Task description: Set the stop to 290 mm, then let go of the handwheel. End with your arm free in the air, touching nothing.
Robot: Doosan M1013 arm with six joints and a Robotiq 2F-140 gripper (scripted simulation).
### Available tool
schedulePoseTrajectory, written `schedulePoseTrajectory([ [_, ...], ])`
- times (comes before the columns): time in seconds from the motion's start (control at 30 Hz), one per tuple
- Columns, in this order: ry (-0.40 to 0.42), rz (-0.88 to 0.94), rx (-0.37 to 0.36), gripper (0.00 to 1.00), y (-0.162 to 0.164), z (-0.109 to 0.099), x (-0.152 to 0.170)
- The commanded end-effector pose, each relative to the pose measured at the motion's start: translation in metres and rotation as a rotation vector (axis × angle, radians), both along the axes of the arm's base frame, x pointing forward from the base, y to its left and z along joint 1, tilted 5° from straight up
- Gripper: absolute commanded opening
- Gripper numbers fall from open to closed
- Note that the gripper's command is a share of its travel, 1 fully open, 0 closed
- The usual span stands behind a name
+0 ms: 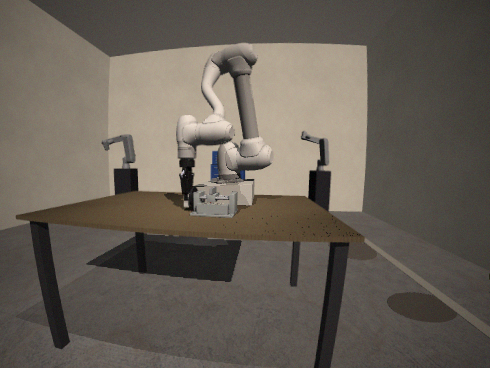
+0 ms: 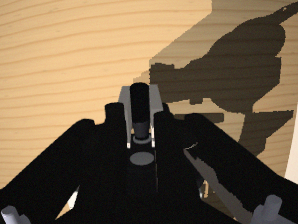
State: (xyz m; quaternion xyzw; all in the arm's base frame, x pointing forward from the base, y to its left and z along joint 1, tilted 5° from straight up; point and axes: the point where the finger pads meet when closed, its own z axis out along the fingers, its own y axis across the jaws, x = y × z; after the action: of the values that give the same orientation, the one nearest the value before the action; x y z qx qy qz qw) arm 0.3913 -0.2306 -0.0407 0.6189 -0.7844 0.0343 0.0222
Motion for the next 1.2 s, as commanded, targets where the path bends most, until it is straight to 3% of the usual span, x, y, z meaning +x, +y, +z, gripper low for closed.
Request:
schedulePoseTrajectory([
  [0.0, 0.002, 0.0, 0.001, 0.04, 0.001, 0.0, -0.003],
  [1.17, 0.002, 0.0, 0.001, 0.04, 0.007, 0.012, -0.027],
])
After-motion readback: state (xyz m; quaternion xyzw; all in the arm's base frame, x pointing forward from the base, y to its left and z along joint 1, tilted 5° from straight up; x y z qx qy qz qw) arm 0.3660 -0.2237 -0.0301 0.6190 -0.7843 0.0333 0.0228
